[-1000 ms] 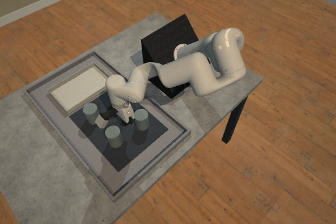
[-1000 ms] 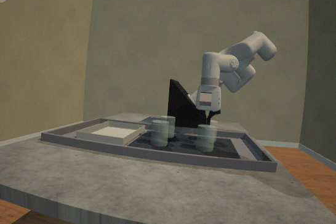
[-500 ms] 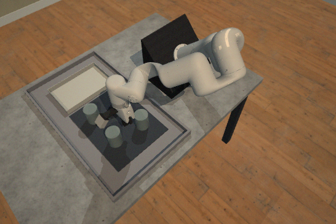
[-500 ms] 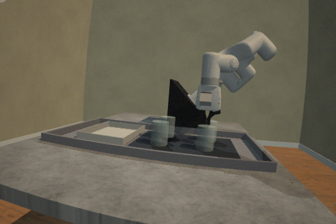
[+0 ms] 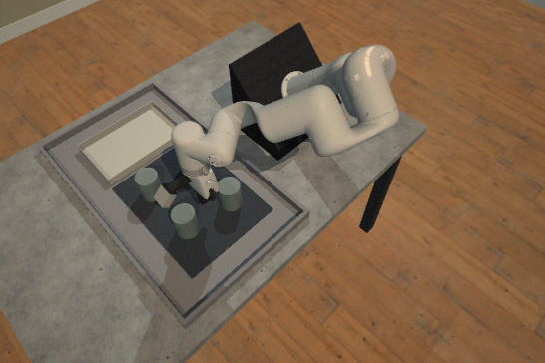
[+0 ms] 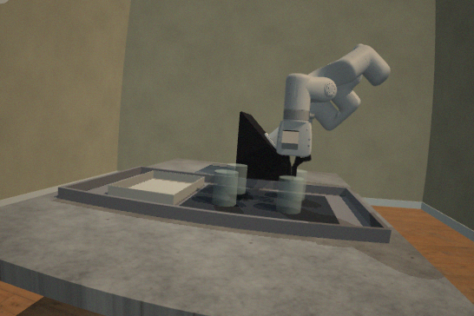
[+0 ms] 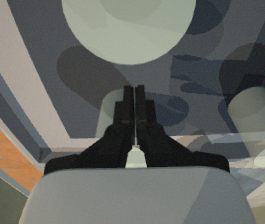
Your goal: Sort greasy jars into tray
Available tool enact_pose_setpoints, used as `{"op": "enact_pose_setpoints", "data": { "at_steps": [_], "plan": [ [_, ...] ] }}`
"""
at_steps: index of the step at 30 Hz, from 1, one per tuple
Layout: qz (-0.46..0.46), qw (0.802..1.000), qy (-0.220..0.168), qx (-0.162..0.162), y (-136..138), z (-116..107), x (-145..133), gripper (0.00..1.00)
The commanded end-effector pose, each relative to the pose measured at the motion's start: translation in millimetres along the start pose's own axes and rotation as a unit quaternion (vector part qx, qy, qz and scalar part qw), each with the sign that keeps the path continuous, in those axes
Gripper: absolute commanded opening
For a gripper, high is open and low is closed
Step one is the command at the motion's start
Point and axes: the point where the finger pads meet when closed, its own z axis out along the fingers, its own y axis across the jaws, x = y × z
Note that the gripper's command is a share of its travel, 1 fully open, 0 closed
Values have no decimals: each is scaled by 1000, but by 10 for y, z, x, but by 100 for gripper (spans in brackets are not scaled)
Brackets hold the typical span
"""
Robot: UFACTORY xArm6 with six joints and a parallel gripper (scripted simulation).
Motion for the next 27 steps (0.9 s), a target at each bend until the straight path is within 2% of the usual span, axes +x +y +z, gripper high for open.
{"op": "enact_pose_setpoints", "data": {
  "at_steps": [1, 19, 27],
  "plan": [
    [0, 1000, 2, 0, 0, -13, 12, 0],
    [0, 1000, 2, 0, 0, -13, 12, 0],
    [0, 1000, 2, 0, -1, -624, 10, 0]
  ]
}}
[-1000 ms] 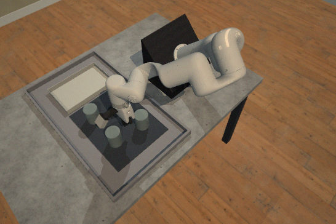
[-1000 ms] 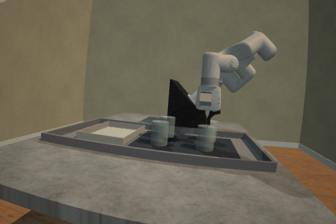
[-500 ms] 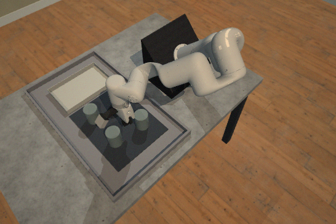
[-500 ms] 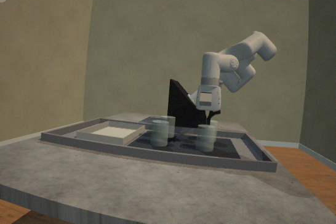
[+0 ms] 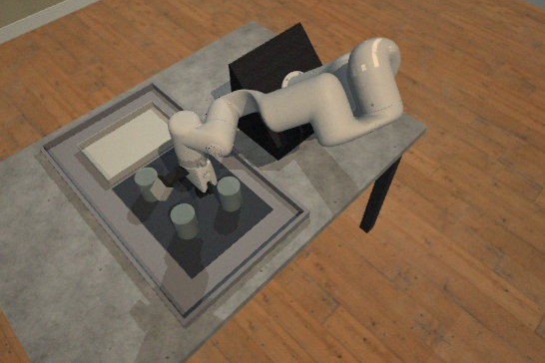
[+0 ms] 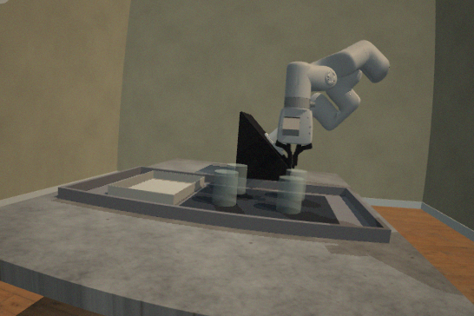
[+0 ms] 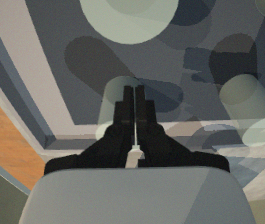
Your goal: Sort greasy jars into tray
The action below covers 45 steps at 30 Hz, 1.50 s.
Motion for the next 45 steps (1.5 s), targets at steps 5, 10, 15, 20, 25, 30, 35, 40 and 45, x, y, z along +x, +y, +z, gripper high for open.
{"op": "enact_pose_setpoints", "data": {
  "at_steps": [5, 10, 15, 20, 25, 30, 35, 40, 45],
  "plan": [
    [0, 1000, 1, 0, 77, -432, -3, 0],
    [0, 1000, 1, 0, 325, -432, -24, 0],
    [0, 1000, 1, 0, 737, -431, -59, 0],
    [0, 1000, 1, 0, 1150, -431, -95, 0],
    [0, 1000, 1, 0, 1480, -431, -123, 0],
    [0, 1000, 1, 0, 1727, -431, -144, 0],
    [0, 1000, 1, 0, 1727, -240, -144, 0],
    [0, 1000, 1, 0, 1727, -1, -144, 0],
    [0, 1000, 1, 0, 1727, 142, -143, 0]
  ]
}}
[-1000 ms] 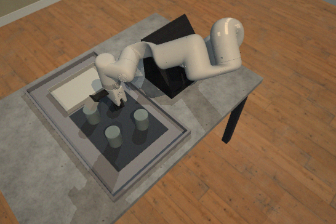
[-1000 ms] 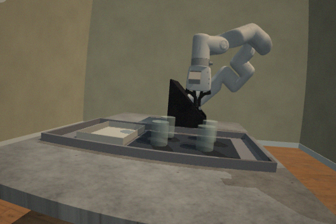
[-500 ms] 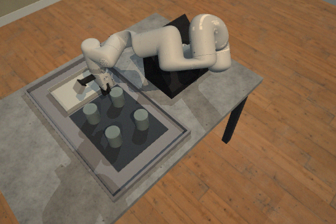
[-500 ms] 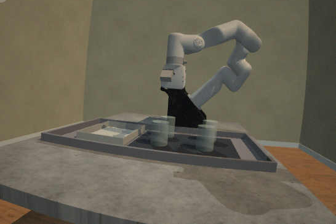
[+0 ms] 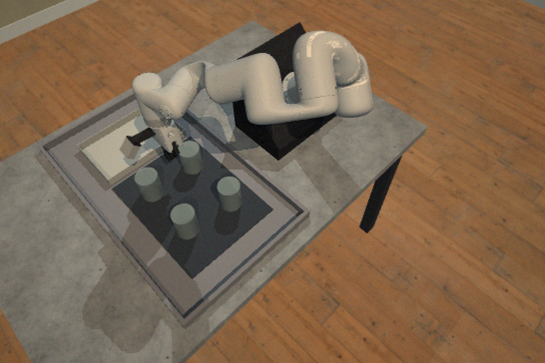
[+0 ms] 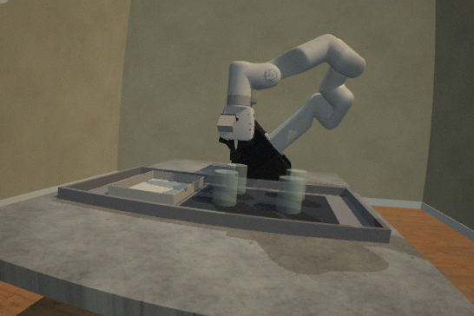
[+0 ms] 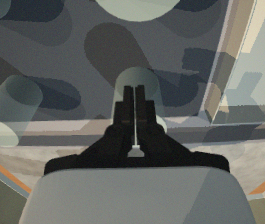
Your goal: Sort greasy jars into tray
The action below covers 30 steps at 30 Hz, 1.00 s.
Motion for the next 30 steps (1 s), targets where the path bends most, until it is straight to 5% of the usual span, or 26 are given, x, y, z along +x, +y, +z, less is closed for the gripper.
{"op": "enact_pose_setpoints", "data": {
  "at_steps": [1, 4, 30],
  "plan": [
    [-1, 1000, 3, -1, 9, 152, 26, 0],
    [-1, 1000, 3, -1, 9, 295, 26, 0],
    [-1, 1000, 3, -1, 9, 295, 8, 0]
  ]
}}
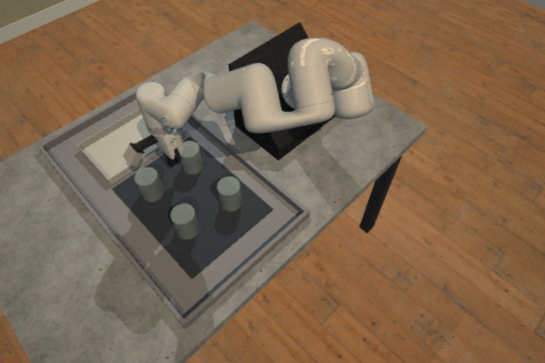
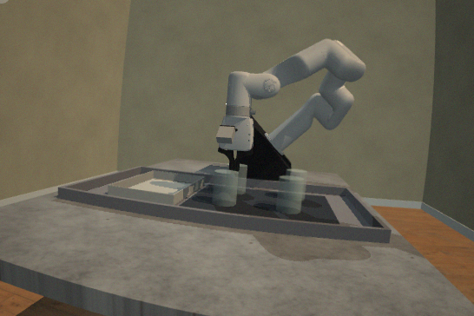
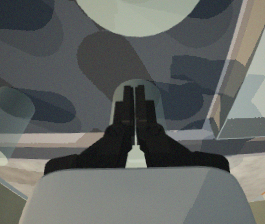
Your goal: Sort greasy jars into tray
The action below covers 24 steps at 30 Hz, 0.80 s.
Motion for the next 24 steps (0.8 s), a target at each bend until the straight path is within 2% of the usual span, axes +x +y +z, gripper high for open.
{"op": "enact_pose_setpoints", "data": {
  "at_steps": [1, 24],
  "plan": [
    [-1, 1000, 2, -1, 3, -16, 9, 0],
    [-1, 1000, 2, -1, 3, -16, -18, 0]
  ]
}}
